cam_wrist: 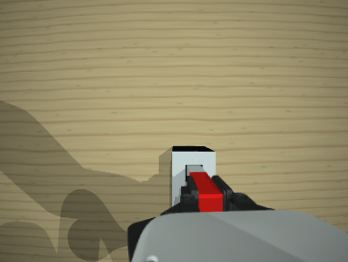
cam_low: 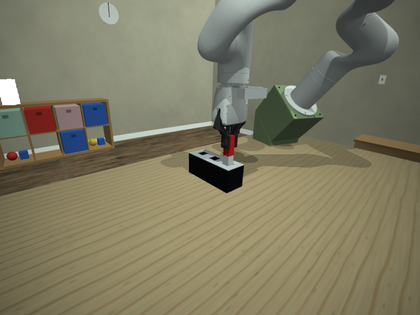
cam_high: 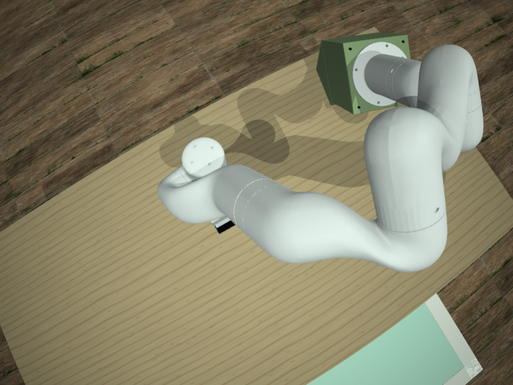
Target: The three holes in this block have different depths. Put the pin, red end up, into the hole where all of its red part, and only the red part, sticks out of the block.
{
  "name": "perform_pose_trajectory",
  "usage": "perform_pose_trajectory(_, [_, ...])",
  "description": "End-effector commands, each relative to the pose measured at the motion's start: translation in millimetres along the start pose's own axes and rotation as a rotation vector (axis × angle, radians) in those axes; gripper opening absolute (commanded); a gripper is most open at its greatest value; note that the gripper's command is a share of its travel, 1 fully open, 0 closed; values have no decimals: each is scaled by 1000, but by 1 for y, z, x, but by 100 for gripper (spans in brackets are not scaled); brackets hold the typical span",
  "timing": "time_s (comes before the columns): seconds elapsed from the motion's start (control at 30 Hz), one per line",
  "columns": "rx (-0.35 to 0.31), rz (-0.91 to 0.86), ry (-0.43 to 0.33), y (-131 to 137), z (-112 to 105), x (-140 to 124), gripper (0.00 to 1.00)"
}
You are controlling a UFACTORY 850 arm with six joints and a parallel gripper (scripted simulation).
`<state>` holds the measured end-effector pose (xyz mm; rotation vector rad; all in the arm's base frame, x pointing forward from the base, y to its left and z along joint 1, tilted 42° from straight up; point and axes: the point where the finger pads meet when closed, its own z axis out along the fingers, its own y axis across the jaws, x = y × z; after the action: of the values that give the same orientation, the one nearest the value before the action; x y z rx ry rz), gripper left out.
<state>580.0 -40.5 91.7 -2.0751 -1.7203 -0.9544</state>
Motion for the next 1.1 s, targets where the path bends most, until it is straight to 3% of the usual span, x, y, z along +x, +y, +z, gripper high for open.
perform_pose_trajectory(0.0, [-2, 0, 0, 1, -1, 0, 0])
perform_pose_trajectory(1.07, [-2, 0, 0, 0, 3, 0, 0])
